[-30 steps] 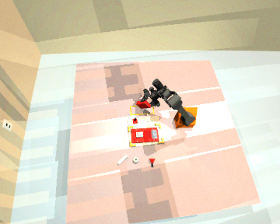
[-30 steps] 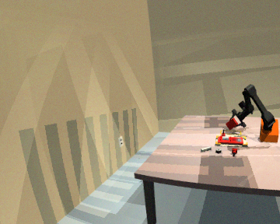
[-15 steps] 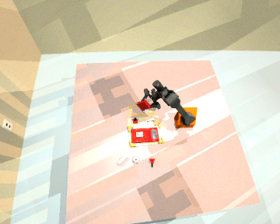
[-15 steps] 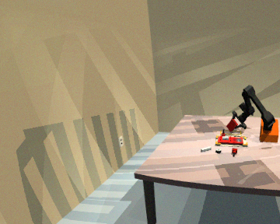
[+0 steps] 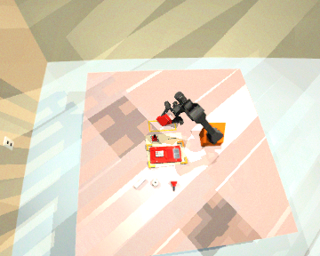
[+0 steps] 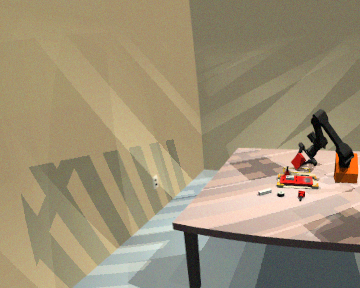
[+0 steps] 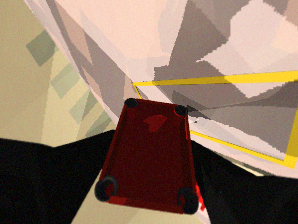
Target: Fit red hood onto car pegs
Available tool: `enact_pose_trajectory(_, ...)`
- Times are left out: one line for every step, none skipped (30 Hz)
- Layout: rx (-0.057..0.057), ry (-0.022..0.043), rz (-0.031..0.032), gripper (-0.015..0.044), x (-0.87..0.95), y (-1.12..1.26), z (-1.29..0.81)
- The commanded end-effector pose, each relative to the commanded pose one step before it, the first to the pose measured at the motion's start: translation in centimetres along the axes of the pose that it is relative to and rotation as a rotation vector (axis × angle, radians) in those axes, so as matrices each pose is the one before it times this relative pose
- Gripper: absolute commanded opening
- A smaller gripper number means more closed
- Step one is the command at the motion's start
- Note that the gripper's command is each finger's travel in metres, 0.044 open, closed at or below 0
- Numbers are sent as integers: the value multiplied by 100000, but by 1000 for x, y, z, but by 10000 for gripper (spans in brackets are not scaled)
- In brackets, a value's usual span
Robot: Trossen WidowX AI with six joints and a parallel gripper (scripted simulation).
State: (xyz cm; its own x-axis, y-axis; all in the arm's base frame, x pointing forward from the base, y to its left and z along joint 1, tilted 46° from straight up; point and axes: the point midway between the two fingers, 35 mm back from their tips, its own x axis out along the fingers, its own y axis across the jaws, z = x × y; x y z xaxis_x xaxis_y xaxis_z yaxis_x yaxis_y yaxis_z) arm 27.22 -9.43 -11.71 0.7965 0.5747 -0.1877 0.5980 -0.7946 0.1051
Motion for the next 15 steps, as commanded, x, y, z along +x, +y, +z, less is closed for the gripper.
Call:
enact_pose_trajectory(451, 5, 8, 341, 2, 3, 10)
enact_pose_trajectory(0, 0, 0, 368, 0, 0, 0)
enact_pose_trajectory(0, 0, 0, 394, 0, 0, 0)
enact_pose_trajectory(0, 0, 0, 420, 0, 0, 0)
enact_pose_trajectory(0, 0, 0, 440, 0, 0, 0)
enact_pose_trajectory(0, 0, 0, 440, 0, 0, 0)
enact_pose_trajectory(0, 0, 0, 440, 0, 0, 0)
enact_pose_trajectory(0, 0, 0, 440, 0, 0, 0)
enact_pose_trajectory(382, -162, 107, 440, -45, 34, 59)
enact_pose_trajectory(744, -312, 205, 440, -88, 65, 114)
enact_pose_trajectory(1112, -459, 297, 440, -132, 96, 165)
enact_pose_trajectory(1488, -600, 382, 440, -178, 125, 213)
enact_pose_trajectory(1873, -733, 455, 440, -226, 153, 255)
enact_pose_trajectory(2199, -827, 496, 440, -268, 173, 280)
enact_pose_trajectory(2329, -835, 481, 440, -288, 176, 274)
